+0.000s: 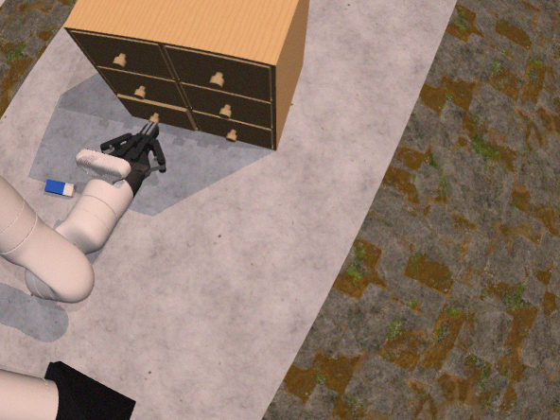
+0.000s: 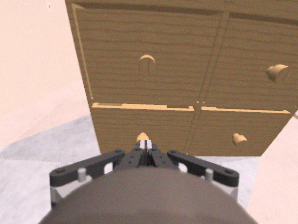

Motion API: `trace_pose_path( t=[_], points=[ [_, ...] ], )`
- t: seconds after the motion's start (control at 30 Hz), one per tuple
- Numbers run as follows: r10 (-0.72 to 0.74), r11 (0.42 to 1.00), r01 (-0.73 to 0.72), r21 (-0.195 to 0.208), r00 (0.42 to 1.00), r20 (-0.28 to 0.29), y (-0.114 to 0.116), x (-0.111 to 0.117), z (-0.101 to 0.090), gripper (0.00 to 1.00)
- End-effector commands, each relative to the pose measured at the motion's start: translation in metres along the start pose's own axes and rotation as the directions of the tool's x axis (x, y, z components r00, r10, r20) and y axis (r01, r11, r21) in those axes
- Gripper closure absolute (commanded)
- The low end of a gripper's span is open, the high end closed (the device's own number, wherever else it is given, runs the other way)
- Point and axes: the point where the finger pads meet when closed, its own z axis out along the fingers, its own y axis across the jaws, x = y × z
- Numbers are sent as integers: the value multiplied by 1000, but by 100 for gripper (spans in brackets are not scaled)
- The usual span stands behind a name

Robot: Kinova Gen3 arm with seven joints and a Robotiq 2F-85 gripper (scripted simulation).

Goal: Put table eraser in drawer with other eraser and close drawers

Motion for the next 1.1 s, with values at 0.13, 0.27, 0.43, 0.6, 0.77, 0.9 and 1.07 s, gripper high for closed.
trace_pose_path(
  t=[0.13,0.27,0.43,0.6,0.77,0.9,1.07],
  points=[
    [7,1000,-7,-3,1000,-1,0,1,2,100],
    [6,1000,-6,-4,1000,-2,0,2,2,100],
    [6,1000,-6,-5,1000,-3,1,4,4,100],
    [6,1000,-6,-4,1000,-2,0,4,5,100],
    [7,1000,-7,-4,1000,-1,0,3,5,100],
    [7,1000,-7,-4,1000,-1,0,3,5,100],
    [7,1000,-7,-4,1000,-1,0,3,5,100]
  ],
)
